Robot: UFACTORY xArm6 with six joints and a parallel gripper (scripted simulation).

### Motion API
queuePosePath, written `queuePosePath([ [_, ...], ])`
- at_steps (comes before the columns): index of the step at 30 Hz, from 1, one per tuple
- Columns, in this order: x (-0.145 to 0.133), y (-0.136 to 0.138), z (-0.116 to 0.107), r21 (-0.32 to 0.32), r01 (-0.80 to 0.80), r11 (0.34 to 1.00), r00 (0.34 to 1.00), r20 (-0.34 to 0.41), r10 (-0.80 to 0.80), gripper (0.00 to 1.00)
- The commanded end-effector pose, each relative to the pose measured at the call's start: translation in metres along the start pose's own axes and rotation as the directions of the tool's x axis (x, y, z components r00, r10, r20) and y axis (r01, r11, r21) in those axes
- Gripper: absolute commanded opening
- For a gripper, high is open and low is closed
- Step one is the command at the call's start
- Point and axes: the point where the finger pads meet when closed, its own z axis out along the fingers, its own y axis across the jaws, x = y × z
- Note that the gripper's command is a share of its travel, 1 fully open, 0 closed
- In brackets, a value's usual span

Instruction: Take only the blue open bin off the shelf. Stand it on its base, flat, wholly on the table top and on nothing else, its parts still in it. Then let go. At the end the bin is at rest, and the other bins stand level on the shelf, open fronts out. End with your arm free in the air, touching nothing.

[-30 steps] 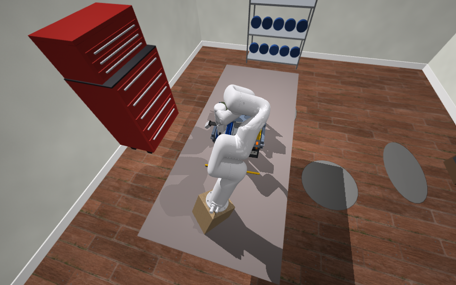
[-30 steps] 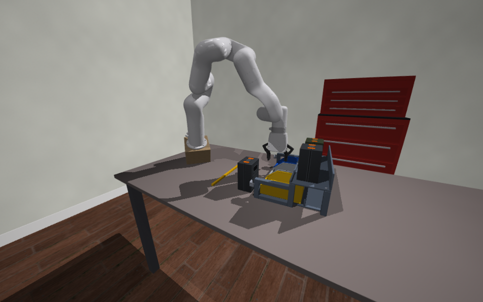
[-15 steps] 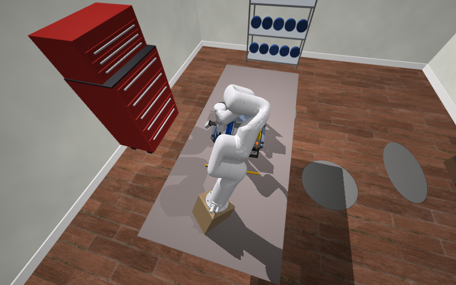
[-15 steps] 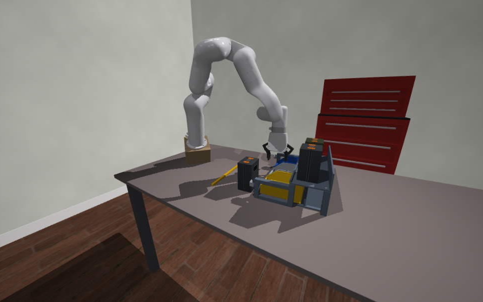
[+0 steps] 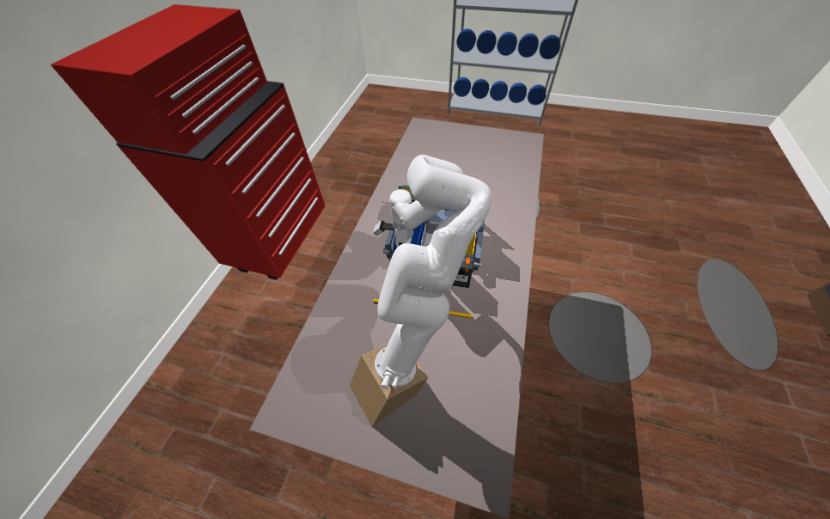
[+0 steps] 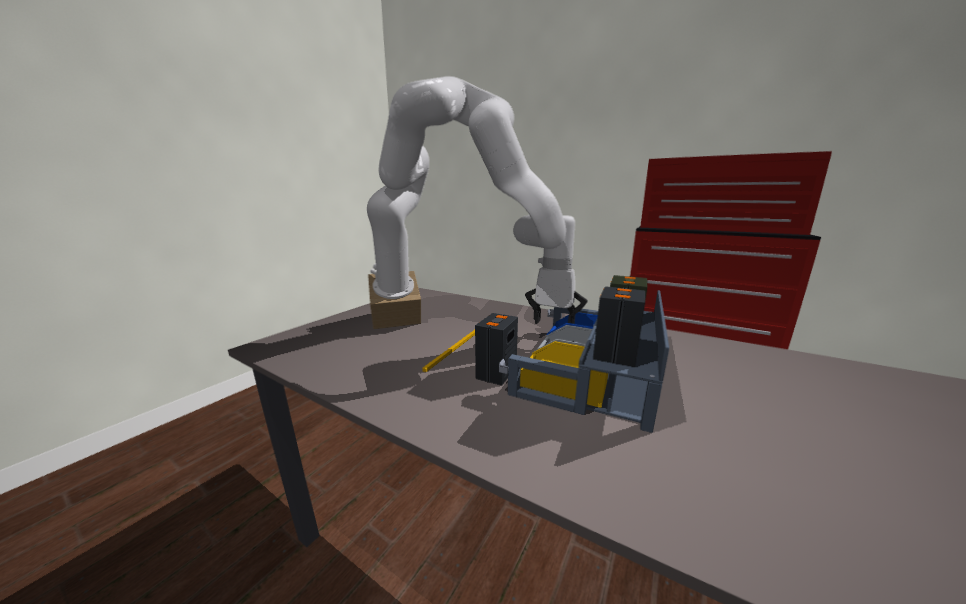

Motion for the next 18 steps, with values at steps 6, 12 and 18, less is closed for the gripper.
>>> queuePosePath([
  [6, 0.0003, 0.0015, 0.0068, -0.004, -0.001, 1.000, 1.000, -0.001, 0.000, 1.00],
  [12, 0.0003, 0.0015, 0.0088, -0.003, 0.000, 1.000, 1.000, -0.001, 0.000, 1.00],
  [18, 0.0003, 0.0015, 0.0088, -0.003, 0.000, 1.000, 1.000, -0.001, 0.000, 1.00],
])
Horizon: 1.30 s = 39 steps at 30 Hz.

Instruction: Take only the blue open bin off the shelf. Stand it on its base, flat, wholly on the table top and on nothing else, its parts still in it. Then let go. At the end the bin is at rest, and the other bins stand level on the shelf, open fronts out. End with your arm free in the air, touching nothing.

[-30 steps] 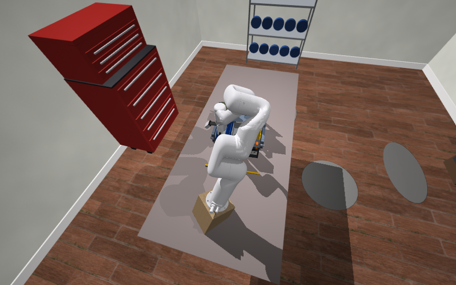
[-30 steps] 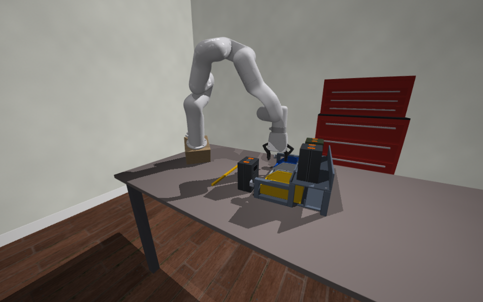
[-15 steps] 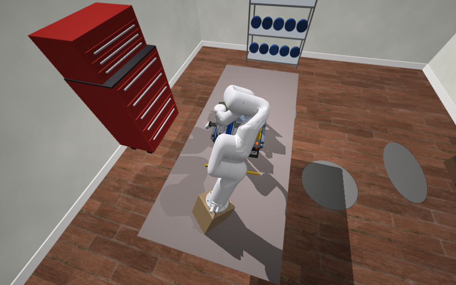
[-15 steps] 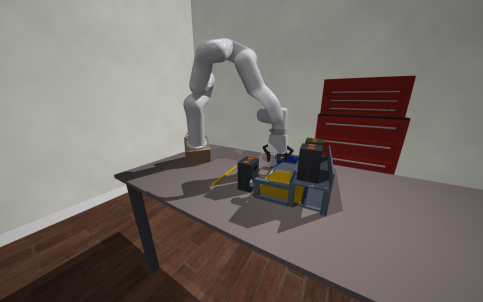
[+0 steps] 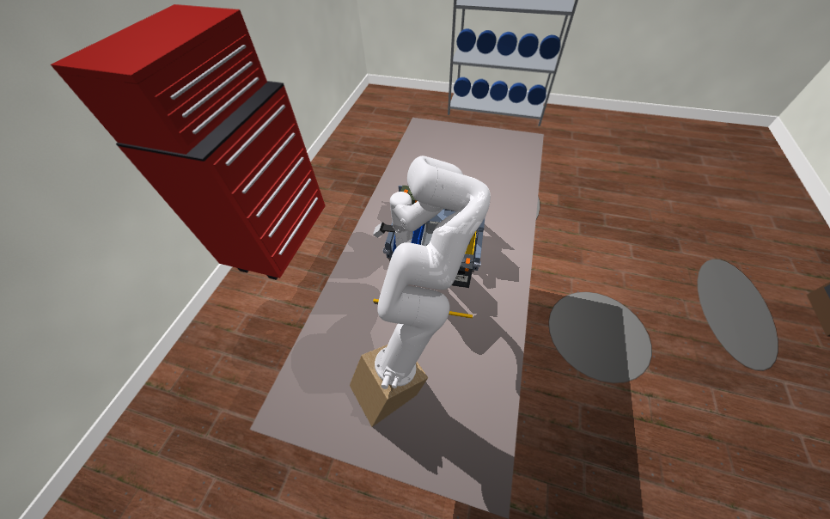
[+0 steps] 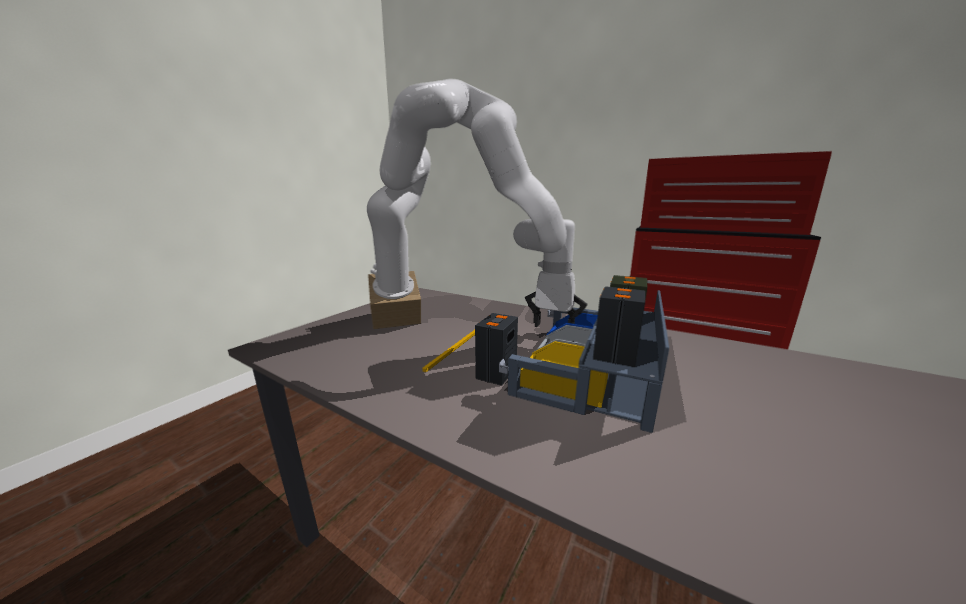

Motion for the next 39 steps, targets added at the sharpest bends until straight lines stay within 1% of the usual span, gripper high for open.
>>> queuePosePath([
  [1, 0.0003, 0.0014, -0.0011, -0.003, 0.000, 1.000, 1.000, -0.001, 0.000, 1.00],
  [6, 0.0003, 0.0013, 0.0048, -0.003, 0.000, 1.000, 1.000, -0.001, 0.000, 1.00],
  [39, 0.0003, 0.0013, 0.0034, -0.003, 0.000, 1.000, 1.000, -0.001, 0.000, 1.00],
])
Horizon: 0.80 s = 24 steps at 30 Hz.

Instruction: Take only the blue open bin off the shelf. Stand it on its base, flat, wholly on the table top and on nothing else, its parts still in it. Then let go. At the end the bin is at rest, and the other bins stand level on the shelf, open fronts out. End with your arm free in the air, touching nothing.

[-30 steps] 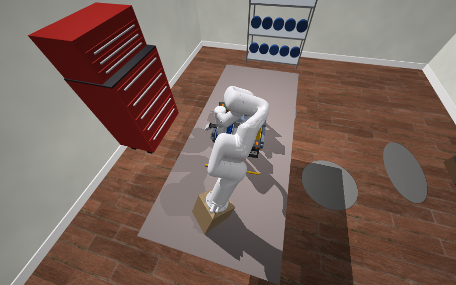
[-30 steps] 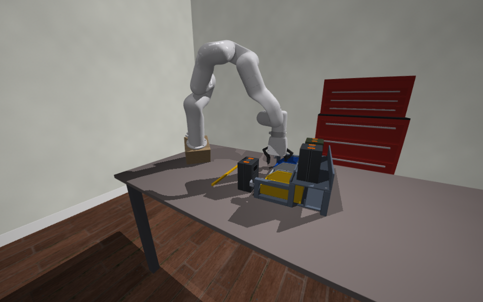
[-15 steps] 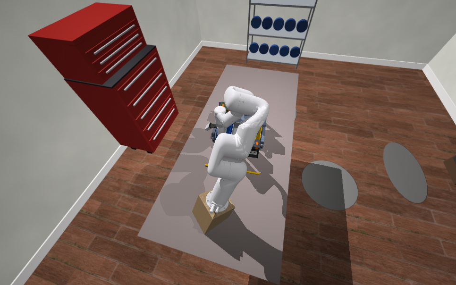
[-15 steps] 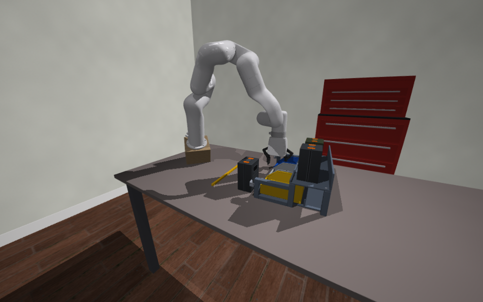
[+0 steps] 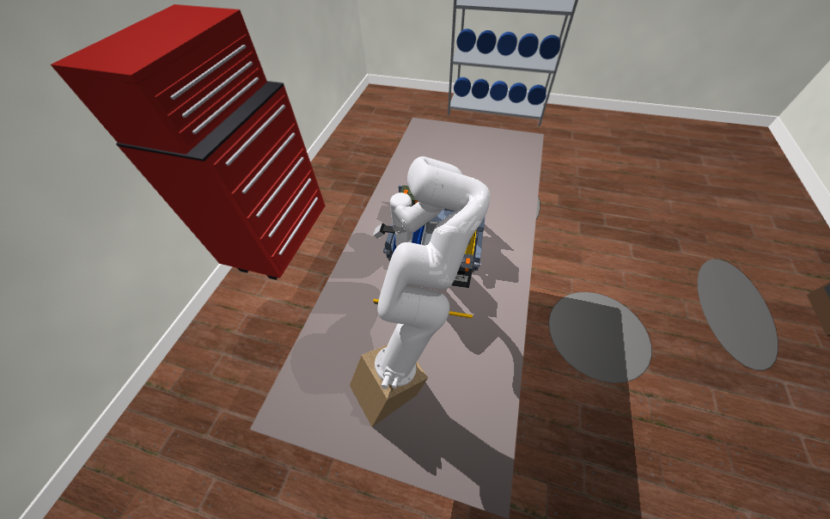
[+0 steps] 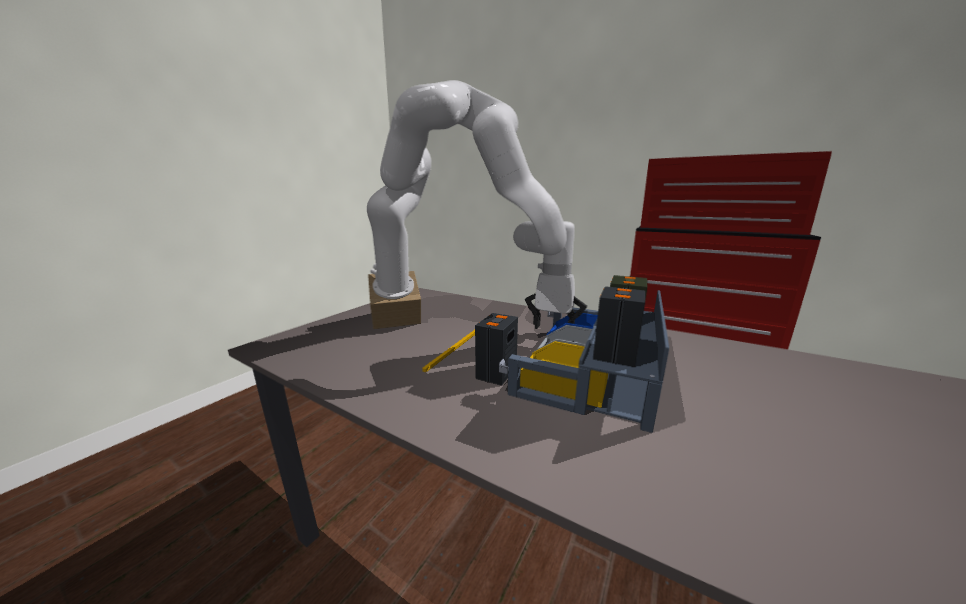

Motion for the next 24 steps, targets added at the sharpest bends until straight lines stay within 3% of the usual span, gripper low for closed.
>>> queuePosePath([
  [1, 0.0003, 0.0016, -0.0017, -0.004, -0.001, 1.000, 1.000, -0.001, 0.001, 1.00],
  [13, 0.0003, 0.0016, -0.0017, -0.004, -0.001, 1.000, 1.000, -0.001, 0.001, 1.00],
  [14, 0.0003, 0.0015, -0.0017, -0.004, -0.001, 1.000, 1.000, -0.001, 0.001, 0.00],
  [24, 0.0003, 0.0015, -0.0017, -0.004, -0.001, 1.000, 1.000, -0.001, 0.001, 0.00],
])
